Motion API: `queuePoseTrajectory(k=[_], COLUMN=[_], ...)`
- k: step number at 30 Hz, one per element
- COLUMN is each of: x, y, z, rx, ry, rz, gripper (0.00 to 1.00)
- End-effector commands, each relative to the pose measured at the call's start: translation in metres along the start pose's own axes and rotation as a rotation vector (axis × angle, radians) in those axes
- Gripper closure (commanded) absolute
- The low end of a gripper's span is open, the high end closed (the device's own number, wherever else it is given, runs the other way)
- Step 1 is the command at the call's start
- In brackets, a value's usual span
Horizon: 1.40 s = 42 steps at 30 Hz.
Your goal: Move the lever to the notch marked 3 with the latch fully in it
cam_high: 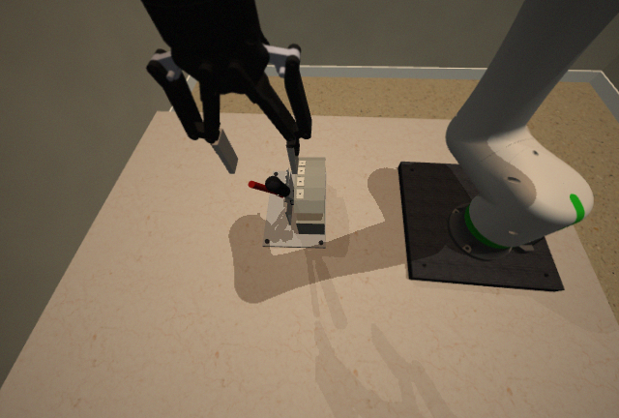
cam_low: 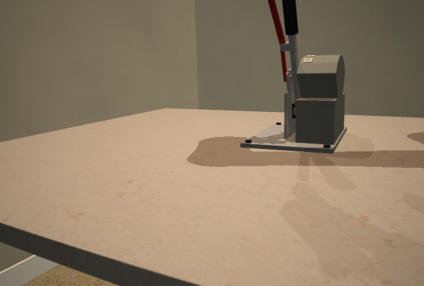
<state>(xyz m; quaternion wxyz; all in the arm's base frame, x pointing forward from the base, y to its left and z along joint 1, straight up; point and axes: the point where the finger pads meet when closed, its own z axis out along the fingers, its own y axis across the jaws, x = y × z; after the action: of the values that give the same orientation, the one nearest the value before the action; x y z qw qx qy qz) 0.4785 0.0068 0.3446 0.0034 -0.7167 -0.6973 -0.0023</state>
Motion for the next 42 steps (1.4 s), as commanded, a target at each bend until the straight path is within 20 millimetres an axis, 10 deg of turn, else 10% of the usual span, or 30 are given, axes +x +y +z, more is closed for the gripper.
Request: queuePoseTrajectory(k=[1,42], x=[0.0000,0.0000], y=[0.0001,0.0003], z=[0.0021,0.0087], rx=[-0.001,-0.001], ry=[0.000,0.000], rz=[0.000,0.000], gripper=[0.43,0.43])
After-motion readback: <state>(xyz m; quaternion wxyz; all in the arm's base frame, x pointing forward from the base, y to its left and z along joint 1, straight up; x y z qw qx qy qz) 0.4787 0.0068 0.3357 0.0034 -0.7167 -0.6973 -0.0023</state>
